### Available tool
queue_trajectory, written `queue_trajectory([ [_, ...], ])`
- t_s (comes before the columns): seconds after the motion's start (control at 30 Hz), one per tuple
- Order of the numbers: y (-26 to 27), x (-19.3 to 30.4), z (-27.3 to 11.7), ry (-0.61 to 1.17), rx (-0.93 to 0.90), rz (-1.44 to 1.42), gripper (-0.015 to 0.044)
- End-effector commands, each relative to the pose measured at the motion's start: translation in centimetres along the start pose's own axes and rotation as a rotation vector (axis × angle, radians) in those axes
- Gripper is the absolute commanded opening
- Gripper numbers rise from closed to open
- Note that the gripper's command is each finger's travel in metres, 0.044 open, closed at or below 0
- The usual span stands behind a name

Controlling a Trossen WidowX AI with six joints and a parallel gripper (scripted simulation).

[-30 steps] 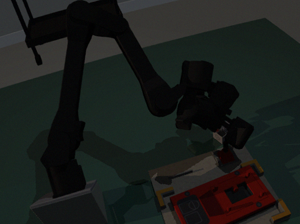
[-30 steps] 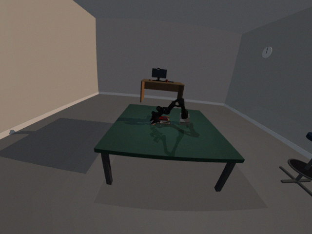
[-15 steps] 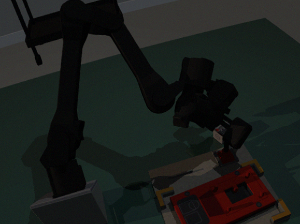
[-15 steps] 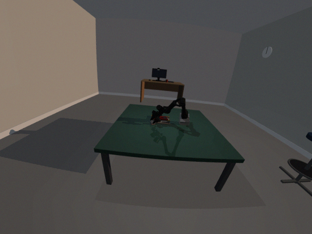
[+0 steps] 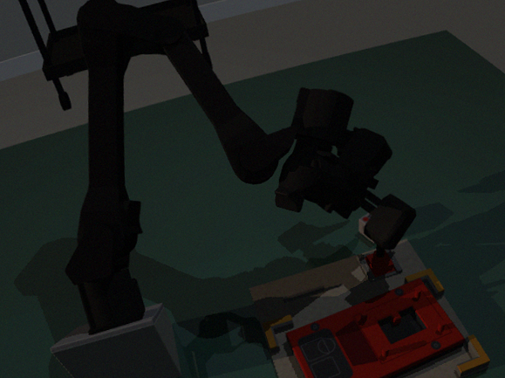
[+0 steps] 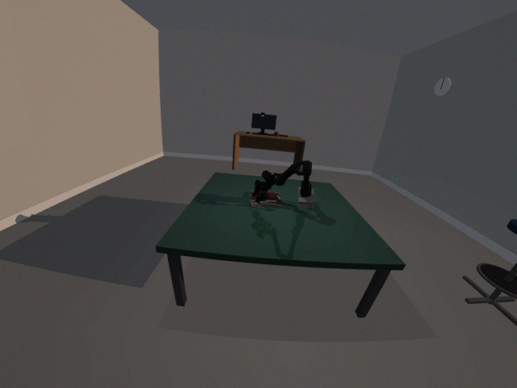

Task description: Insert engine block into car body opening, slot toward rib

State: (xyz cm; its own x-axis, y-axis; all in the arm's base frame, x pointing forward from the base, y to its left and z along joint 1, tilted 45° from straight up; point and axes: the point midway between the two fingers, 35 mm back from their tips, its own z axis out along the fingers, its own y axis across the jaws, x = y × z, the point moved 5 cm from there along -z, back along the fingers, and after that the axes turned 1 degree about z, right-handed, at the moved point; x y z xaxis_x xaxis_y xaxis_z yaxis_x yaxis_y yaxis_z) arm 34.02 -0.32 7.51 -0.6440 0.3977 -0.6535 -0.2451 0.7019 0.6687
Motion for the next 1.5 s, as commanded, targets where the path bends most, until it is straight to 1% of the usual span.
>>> queue_trajectory([
  [0.0,0.0,-0.1,0.0,-0.002,0.001,0.001,0.0440],
  [0.5,-0.1,-0.3,0.2,0.005,0.006,0.038,0.0440],
  [1.03,-0.7,-2.4,1.7,0.099,0.069,0.465,0.0440],
  [1.23,-1.0,-3.0,1.9,0.118,0.098,0.588,0.0440],
  [1.47,-1.3,-3.6,2.1,0.147,0.148,0.803,0.0440],
])
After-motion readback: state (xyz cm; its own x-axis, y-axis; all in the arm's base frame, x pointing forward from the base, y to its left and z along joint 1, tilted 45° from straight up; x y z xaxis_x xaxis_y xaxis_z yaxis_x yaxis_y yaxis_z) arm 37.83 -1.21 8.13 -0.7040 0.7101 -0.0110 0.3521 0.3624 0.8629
